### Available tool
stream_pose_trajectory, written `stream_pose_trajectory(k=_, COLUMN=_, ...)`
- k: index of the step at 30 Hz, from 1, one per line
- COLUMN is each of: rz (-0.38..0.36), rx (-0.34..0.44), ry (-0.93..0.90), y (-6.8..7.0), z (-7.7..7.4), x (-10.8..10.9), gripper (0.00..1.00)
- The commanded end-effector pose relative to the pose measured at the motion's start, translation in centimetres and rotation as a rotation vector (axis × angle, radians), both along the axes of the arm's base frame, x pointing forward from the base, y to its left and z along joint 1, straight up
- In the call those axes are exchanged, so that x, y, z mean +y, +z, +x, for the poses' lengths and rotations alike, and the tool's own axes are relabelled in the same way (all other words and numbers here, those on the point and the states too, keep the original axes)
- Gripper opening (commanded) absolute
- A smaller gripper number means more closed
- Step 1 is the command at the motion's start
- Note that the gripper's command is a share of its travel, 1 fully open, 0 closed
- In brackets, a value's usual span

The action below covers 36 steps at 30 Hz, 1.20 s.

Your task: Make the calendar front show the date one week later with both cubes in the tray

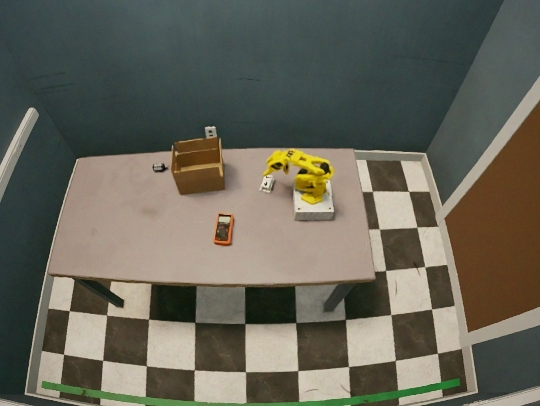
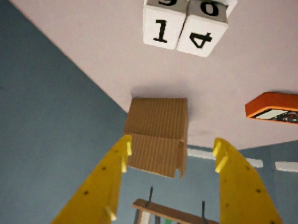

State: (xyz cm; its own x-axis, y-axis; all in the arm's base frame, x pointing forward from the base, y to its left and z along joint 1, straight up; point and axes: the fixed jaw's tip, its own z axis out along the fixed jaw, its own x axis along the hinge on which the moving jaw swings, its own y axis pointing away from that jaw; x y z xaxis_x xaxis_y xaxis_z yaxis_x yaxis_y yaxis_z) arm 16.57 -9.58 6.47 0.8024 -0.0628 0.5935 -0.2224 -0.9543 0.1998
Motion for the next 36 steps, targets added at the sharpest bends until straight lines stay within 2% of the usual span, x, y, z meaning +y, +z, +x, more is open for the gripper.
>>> stream_pose_trajectory(k=1, rz=0.013, rx=0.006, ry=-0.018, y=-0.26, z=-0.30, x=-0.01, gripper=0.35)
stream_pose_trajectory(k=9, rz=0.056, rx=-0.006, ry=-0.076, y=-0.24, z=-0.32, x=-0.07, gripper=0.35)
stream_pose_trajectory(k=14, rz=0.118, rx=-0.024, ry=-0.162, y=-0.22, z=-0.36, x=-0.15, gripper=0.35)
stream_pose_trajectory(k=24, rz=0.301, rx=-0.078, ry=-0.430, y=-0.15, z=-0.45, x=-0.35, gripper=0.35)
stream_pose_trajectory(k=26, rz=0.301, rx=-0.078, ry=-0.430, y=-0.15, z=-0.45, x=-0.35, gripper=0.35)
stream_pose_trajectory(k=36, rz=0.514, rx=-0.146, ry=-0.777, y=-0.10, z=-0.46, x=-0.53, gripper=0.35)
